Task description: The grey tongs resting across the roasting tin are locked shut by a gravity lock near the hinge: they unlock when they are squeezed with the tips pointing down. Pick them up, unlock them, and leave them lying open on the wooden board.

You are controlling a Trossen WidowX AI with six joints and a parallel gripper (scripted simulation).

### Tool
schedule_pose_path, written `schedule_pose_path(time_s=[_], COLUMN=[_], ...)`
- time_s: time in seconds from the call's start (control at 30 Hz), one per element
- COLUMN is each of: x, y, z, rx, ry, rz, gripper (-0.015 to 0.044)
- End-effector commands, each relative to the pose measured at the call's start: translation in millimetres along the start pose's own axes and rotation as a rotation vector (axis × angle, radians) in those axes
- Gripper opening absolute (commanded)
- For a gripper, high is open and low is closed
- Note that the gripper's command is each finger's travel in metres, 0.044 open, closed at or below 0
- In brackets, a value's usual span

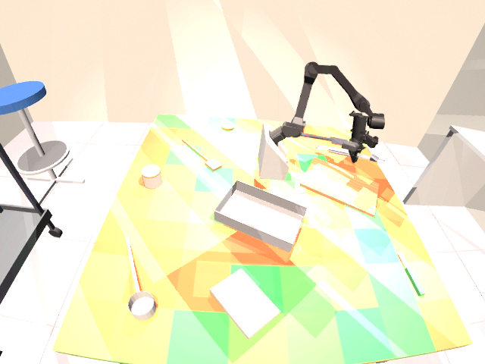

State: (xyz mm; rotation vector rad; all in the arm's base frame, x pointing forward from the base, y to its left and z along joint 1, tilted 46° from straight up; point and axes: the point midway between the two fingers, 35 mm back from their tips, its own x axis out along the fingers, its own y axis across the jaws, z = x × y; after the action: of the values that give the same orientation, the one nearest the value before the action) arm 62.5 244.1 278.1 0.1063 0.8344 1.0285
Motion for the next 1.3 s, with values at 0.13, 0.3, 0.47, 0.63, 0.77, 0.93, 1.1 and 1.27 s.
schedule_pose_path(time_s=[0.13, 0.3, 0.47, 0.63, 0.77, 0.93, 1.1, 1.27], x=[-13, -23, -34, -45, -54, -65, -68, -68], y=[1, 0, -1, -5, -9, -16, -18, -18], z=[3, 5, 7, 9, 9, 10, 10, 10], rx=[0.000, 0.017, 0.048, 0.093, 0.139, 0.208, 0.231, 0.231], ry=[-0.149, -0.247, -0.342, -0.432, -0.500, -0.578, -0.599, -0.599], rz=[-0.013, -0.010, -0.003, 0.009, 0.020, 0.034, 0.038, 0.038], gripper=[-0.0150, -0.0150, -0.0150, -0.0150, -0.0150, -0.0150, -0.0150, -0.0150])
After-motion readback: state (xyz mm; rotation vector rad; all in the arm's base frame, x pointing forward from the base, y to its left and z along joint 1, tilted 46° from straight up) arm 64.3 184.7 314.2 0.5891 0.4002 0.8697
